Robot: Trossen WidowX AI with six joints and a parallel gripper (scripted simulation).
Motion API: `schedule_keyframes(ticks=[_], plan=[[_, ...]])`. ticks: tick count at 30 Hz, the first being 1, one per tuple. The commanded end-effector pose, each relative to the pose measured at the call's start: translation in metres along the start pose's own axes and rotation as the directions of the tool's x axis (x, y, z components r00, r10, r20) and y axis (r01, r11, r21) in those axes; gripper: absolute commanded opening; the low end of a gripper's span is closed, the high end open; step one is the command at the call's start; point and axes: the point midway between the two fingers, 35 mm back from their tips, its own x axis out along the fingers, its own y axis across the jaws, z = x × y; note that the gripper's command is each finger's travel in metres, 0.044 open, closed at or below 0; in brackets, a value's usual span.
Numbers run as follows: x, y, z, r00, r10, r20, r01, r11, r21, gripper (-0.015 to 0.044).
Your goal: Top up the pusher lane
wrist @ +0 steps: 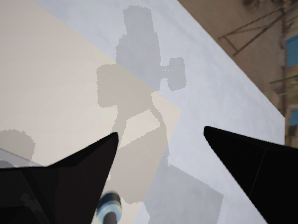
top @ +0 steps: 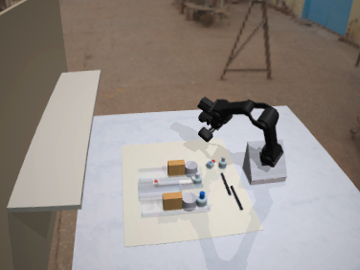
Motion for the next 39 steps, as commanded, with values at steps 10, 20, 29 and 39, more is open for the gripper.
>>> schedule_keyframes(ticks=[10,20,29,39], plan=[[-0.046,0.037,-0.097,0.837,0.372,-0.402,-0.546,0.514,-0.662,0.0440],[-0.047,0.040,-0.096,0.837,0.372,-0.402,-0.546,0.513,-0.662,0.0440],[-0.026,0.048,-0.105,0.837,0.373,-0.402,-0.546,0.513,-0.662,0.0440],[-0.009,0.056,-0.114,0.836,0.374,-0.402,-0.547,0.512,-0.662,0.0440]])
